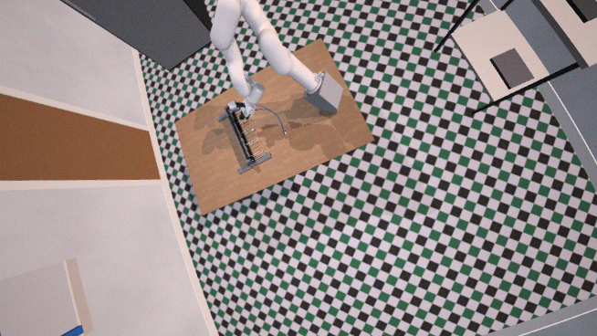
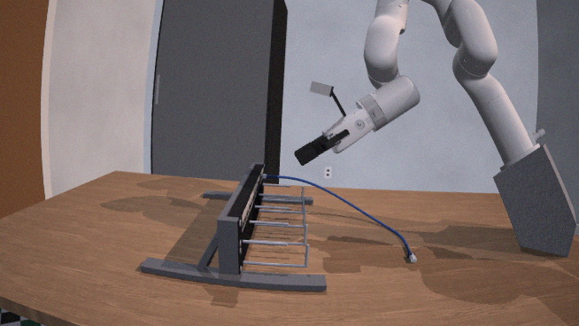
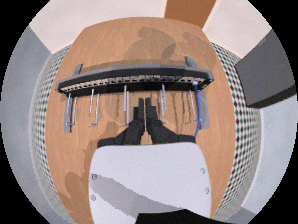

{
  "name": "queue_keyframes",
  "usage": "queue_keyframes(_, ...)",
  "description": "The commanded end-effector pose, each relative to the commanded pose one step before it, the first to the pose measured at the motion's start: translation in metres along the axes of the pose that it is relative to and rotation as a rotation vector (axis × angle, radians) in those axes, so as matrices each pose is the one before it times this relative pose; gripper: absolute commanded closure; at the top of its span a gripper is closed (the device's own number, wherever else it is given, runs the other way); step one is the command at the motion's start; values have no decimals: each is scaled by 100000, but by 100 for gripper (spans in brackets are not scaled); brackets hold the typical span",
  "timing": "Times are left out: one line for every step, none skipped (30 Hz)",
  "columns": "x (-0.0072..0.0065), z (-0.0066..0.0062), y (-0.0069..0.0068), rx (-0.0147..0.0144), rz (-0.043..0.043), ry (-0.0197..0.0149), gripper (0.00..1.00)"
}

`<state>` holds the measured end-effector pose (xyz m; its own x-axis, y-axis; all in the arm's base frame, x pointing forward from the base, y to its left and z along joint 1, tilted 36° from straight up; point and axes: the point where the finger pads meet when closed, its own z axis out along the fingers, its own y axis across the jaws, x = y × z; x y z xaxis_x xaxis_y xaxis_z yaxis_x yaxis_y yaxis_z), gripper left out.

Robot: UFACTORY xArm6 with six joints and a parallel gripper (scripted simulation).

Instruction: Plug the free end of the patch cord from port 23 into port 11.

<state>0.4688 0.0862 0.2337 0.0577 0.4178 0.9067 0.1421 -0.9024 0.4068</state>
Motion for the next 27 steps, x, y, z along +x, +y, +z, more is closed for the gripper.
queue_keyframes(393,-4162,168,-99,11,222,100)
queue_keyframes(0,0,0,0,0,0,100)
queue_keyframes(0,0,0,0,0,0,100)
queue_keyframes(-1,-737,-1,1,0,0,100)
queue_keyframes(1,-668,1,-1,0,0,100)
queue_keyframes(0,-597,0,0,0,0,100)
queue_keyframes(0,-521,0,0,0,0,100)
queue_keyframes(0,-445,0,0,0,0,100)
queue_keyframes(-1,-369,0,1,0,0,100)
queue_keyframes(0,-295,0,0,0,0,100)
queue_keyframes(0,-225,0,-1,0,0,100)
queue_keyframes(0,-160,0,0,0,0,100)
queue_keyframes(-1,-104,-1,1,0,1,100)
queue_keyframes(-1,-56,-1,1,0,0,100)
queue_keyframes(0,-22,0,0,0,0,100)
queue_keyframes(0,-3,0,0,0,0,100)
queue_keyframes(0,0,2,0,0,0,100)
queue_keyframes(0,0,15,1,1,1,100)
queue_keyframes(0,0,0,0,0,0,100)
queue_keyframes(0,0,0,0,0,0,100)
queue_keyframes(1,0,38,1,1,2,100)
queue_keyframes(1,0,71,2,2,3,100)
queue_keyframes(0,0,110,1,1,2,100)
queue_keyframes(-1,-1,155,-2,-2,-3,100)
queue_keyframes(0,0,199,1,1,1,100)
queue_keyframes(0,0,246,0,0,0,100)
queue_keyframes(0,0,291,1,1,2,100)
